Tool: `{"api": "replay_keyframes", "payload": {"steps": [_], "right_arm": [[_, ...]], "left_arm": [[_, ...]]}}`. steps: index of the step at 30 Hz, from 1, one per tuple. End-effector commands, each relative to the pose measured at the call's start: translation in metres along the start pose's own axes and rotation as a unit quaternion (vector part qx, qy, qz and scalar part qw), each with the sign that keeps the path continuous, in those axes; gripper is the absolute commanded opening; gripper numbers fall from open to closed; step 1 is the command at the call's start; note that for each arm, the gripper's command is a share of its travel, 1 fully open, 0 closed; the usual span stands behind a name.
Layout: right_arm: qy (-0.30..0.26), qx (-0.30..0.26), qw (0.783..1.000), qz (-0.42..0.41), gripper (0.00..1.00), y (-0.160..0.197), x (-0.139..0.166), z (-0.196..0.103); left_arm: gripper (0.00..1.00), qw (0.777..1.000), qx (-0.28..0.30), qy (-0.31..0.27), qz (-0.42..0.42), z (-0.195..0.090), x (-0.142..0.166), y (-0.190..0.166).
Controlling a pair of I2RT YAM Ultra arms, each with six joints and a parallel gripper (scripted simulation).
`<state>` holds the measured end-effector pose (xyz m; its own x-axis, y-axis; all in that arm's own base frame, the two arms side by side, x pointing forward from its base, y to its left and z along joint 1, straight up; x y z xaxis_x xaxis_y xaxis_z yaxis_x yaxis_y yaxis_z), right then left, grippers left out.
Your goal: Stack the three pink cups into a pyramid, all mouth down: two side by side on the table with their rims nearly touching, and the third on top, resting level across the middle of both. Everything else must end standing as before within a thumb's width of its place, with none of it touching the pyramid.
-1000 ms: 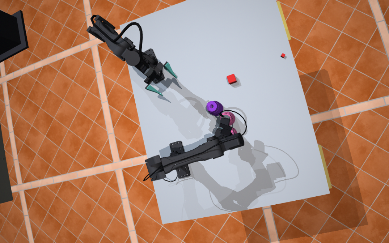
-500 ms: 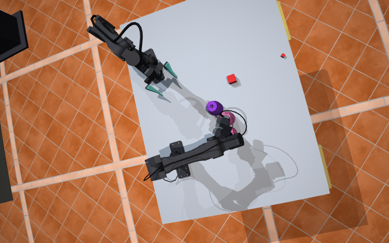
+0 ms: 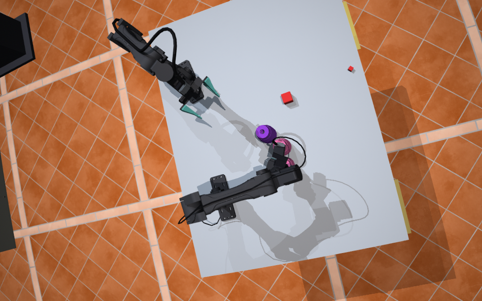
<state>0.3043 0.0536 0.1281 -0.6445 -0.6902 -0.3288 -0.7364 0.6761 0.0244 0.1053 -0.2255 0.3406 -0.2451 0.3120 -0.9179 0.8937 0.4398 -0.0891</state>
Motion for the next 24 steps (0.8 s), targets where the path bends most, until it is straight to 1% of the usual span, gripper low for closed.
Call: {"api": "replay_keyframes", "payload": {"steps": [1, 8, 24], "right_arm": [[-0.011, -0.003, 1.0, 0.001, 0.0, 0.001, 0.0, 0.005], [-0.009, -0.005, 1.0, 0.003, 0.0, 0.0, 0.002, 0.013], [-0.009, -0.004, 1.0, 0.004, 0.0, -0.001, 0.006, 0.02]], "left_arm": [[1.0, 1.0, 0.001, -0.012, -0.002, -0.005, -0.004, -0.001], [1.0, 1.0, 0.001, -0.012, -0.002, -0.005, -0.004, -0.001], [1.0, 1.0, 0.001, -0.012, -0.002, -0.005, -0.004, -0.001]]}}
Point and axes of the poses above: on each arm, the point where the finger pads meet when closed, its own z axis out along the fingers, its own y axis across the jaws, x = y × z, the point moved 3 cm from there along -z, back along the fingers, and after that the axes turned 6 degrees about z, right-handed, at the moved point
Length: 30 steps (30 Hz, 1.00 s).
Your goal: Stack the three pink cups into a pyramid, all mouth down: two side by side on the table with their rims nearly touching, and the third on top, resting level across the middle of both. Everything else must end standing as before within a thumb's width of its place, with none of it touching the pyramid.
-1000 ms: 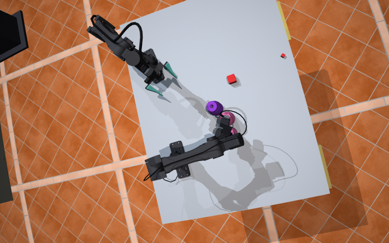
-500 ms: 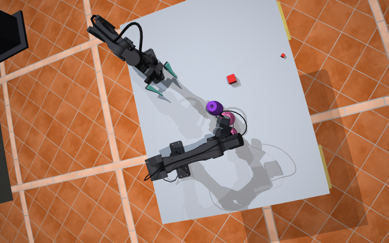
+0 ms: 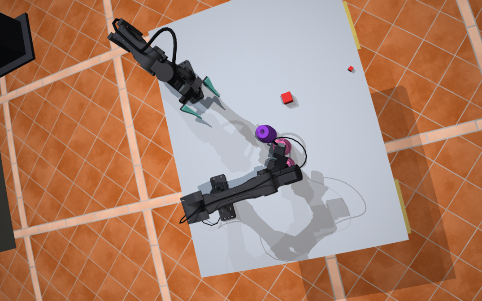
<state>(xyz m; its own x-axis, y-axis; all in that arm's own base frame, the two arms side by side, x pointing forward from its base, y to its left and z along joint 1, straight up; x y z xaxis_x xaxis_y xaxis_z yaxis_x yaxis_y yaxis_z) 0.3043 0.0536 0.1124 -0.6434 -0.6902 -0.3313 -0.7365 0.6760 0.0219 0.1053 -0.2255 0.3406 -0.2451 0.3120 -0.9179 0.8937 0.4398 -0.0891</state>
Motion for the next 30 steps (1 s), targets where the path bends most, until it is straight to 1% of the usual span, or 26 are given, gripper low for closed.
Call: {"api": "replay_keyframes", "payload": {"steps": [1, 20, 28, 30], "right_arm": [[-0.007, -0.005, 1.0, 0.005, 0.0, -0.0009, 0.0007, 0.0048], [-0.007, -0.005, 1.0, 0.004, 0.0, -0.0011, 0.0035, 0.0123], [-0.006, -0.006, 1.0, 0.005, 0.91, -0.0006, 0.004, 0.0123], [-0.006, -0.006, 1.0, 0.005, 0.91, -0.0006, 0.004, 0.0123]], "left_arm": [[1.0, 1.0, 0.001, -0.012, -0.002, -0.0049, -0.0038, -0.0009], [1.0, 1.0, 0.001, -0.012, -0.002, -0.0049, -0.0038, -0.0009], [1.0, 1.0, 0.001, -0.012, -0.002, -0.0049, -0.0038, -0.0009], [1.0, 1.0, 0.001, -0.012, -0.002, -0.0049, -0.0038, -0.0009]]}}
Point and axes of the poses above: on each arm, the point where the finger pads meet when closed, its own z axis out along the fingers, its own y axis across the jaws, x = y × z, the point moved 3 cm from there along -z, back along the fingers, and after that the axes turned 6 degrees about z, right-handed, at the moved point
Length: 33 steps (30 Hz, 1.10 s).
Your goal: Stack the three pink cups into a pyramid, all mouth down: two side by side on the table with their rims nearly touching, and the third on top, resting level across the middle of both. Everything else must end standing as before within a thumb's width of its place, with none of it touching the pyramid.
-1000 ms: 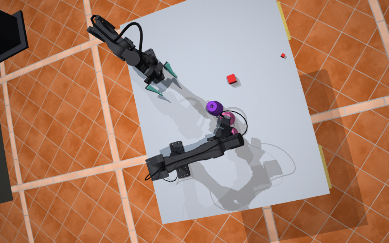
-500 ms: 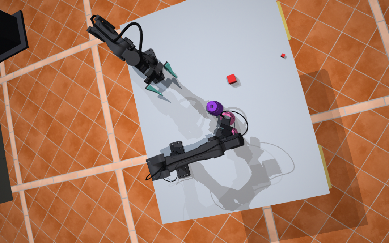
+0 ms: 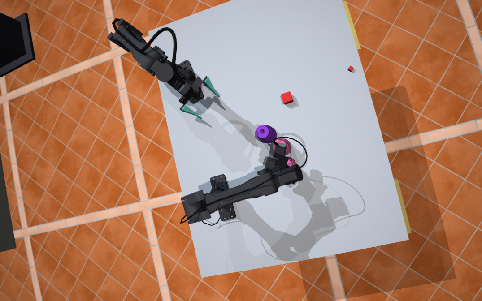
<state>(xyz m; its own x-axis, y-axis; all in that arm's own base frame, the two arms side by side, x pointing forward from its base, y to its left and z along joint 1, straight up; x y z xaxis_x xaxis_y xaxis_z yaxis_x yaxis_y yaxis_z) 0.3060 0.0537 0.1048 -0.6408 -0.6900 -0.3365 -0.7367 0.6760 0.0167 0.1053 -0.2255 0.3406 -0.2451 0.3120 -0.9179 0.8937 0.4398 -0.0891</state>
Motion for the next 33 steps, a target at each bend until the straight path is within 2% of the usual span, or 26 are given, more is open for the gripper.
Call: {"api": "replay_keyframes", "payload": {"steps": [1, 11, 17, 20, 26, 33], "right_arm": [[-0.003, -0.009, 1.0, 0.006, 1.0, 0.001, 0.003, 0.005], [-0.01, -0.002, 1.0, 0.0, 1.0, 0.0, -0.001, -0.062], [-0.014, 0.018, 0.999, 0.028, 1.0, -0.006, -0.006, -0.065], [-0.03, 0.059, 0.994, 0.084, 1.0, -0.014, -0.017, -0.07], [-0.054, 0.095, 0.972, 0.207, 1.0, 0.007, -0.03, -0.072], [-0.081, 0.105, 0.949, 0.285, 1.0, 0.031, -0.041, -0.072]], "left_arm": [[1.0, 1.0, 0.001, -0.012, -0.002, -0.005, -0.004, -0.001], [1.0, 1.0, 0.001, -0.012, -0.002, -0.005, -0.004, -0.001], [1.0, 1.0, 0.001, -0.012, -0.002, -0.005, -0.004, -0.001], [1.0, 1.0, 0.001, -0.012, -0.002, -0.005, -0.004, -0.001], [1.0, 1.0, 0.001, -0.012, -0.002, -0.005, -0.004, -0.001], [1.0, 1.0, 0.001, -0.012, -0.002, -0.005, -0.004, -0.001]]}}
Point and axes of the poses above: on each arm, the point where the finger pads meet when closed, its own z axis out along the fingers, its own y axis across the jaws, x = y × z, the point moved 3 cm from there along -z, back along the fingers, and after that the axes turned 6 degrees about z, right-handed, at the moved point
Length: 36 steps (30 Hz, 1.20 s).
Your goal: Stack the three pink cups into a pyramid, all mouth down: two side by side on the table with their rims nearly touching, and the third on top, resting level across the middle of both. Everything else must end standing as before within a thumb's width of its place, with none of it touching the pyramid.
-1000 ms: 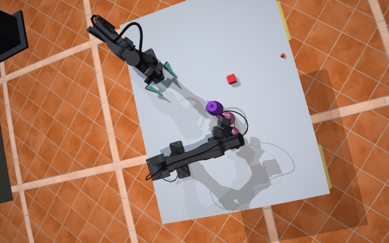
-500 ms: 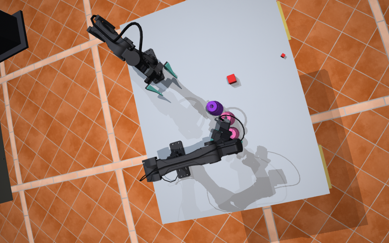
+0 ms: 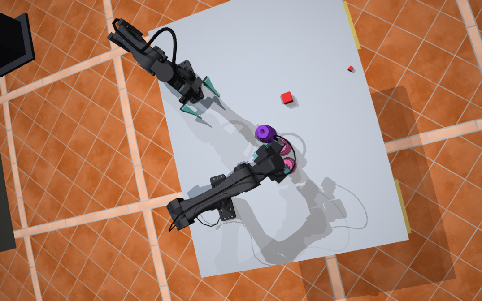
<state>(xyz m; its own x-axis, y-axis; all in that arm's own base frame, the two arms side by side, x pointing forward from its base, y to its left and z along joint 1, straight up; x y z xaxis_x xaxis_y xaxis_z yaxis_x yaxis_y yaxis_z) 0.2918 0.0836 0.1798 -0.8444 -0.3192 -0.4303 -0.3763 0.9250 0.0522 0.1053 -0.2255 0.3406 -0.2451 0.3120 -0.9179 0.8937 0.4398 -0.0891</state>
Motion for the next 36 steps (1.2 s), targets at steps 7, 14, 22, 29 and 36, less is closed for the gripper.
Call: {"api": "replay_keyframes", "payload": {"steps": [7, 14, 22, 29, 36], "right_arm": [[-0.052, 0.035, 0.987, 0.147, 1.0, 0.027, 0.0, -0.008], [-0.053, 0.024, 0.988, 0.143, 1.0, 0.039, 0.004, -0.009], [-0.055, 0.024, 0.988, 0.143, 1.0, 0.039, 0.002, -0.01], [-0.055, 0.024, 0.988, 0.143, 1.0, 0.039, 0.002, -0.01], [-0.071, 0.007, 0.994, 0.082, 0.78, 0.04, -0.013, -0.012]], "left_arm": [[1.0, 1.0, 0.001, -0.012, -0.002, -0.005, -0.004, -0.001], [1.0, 1.0, 0.001, -0.012, -0.002, -0.005, -0.004, -0.001], [1.0, 1.0, 0.001, -0.012, -0.002, -0.005, -0.004, -0.001], [1.0, 1.0, 0.001, -0.012, -0.002, -0.005, -0.004, -0.001], [1.0, 1.0, 0.001, -0.012, -0.002, -0.005, -0.004, -0.001]]}}
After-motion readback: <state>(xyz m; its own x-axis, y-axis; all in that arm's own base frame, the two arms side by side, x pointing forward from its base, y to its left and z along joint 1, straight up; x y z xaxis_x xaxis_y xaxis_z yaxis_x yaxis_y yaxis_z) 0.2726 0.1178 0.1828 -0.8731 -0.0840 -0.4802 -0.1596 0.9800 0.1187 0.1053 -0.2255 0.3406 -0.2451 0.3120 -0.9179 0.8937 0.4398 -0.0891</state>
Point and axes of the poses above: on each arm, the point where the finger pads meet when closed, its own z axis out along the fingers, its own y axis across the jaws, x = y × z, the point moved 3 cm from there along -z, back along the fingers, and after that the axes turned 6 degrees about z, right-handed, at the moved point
